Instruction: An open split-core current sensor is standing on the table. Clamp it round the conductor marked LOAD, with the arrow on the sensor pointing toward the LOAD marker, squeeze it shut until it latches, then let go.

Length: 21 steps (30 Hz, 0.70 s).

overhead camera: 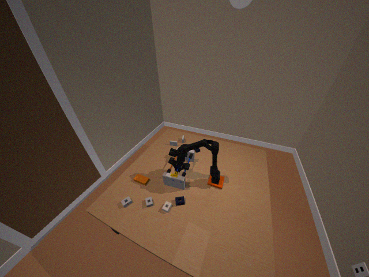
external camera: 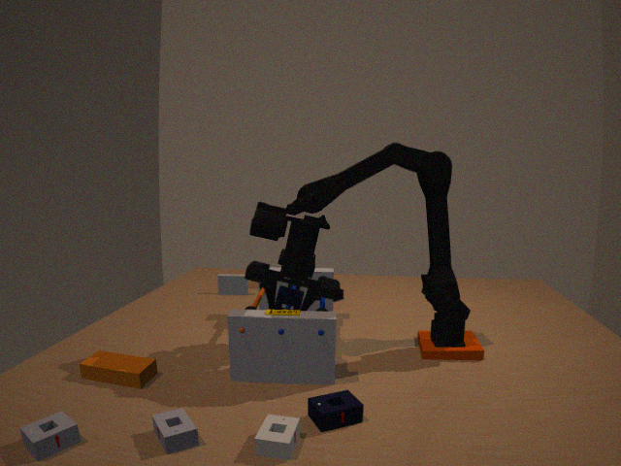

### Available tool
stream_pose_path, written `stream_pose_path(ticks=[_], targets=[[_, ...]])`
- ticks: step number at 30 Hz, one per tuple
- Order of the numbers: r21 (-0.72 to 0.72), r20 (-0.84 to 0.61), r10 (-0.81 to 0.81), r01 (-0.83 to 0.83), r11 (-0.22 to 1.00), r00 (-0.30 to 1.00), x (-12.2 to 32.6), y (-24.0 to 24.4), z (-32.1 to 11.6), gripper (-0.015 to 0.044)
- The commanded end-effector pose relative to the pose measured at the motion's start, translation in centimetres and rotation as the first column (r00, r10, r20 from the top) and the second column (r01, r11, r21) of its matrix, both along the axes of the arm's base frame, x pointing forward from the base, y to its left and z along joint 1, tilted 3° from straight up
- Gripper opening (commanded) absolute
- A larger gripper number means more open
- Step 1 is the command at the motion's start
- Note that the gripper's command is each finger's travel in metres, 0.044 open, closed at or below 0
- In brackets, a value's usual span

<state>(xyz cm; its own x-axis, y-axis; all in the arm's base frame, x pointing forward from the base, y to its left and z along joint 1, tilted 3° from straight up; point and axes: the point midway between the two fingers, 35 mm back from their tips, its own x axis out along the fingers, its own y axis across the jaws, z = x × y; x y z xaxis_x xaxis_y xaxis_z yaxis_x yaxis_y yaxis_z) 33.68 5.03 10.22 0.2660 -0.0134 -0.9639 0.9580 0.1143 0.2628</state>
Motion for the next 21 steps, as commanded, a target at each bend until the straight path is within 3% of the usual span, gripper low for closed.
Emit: stream_pose_path(ticks=[1,6,10,21], targets=[[0.0,0.002,0.0,0.0,1.0,1.0,0.08,0.01,0.08,0.0315],[-0.001,-0.007,0.0,0.0,1.0,1.0,0.08,0.03,0.14,0.044],[0.0,-0.002,0.0,0.0,1.0,1.0,-0.01,0.01,0.05,0.0339],[0.0,-0.002,0.0,0.0,1.0,1.0,-0.01,0.01,0.05,0.0265]])
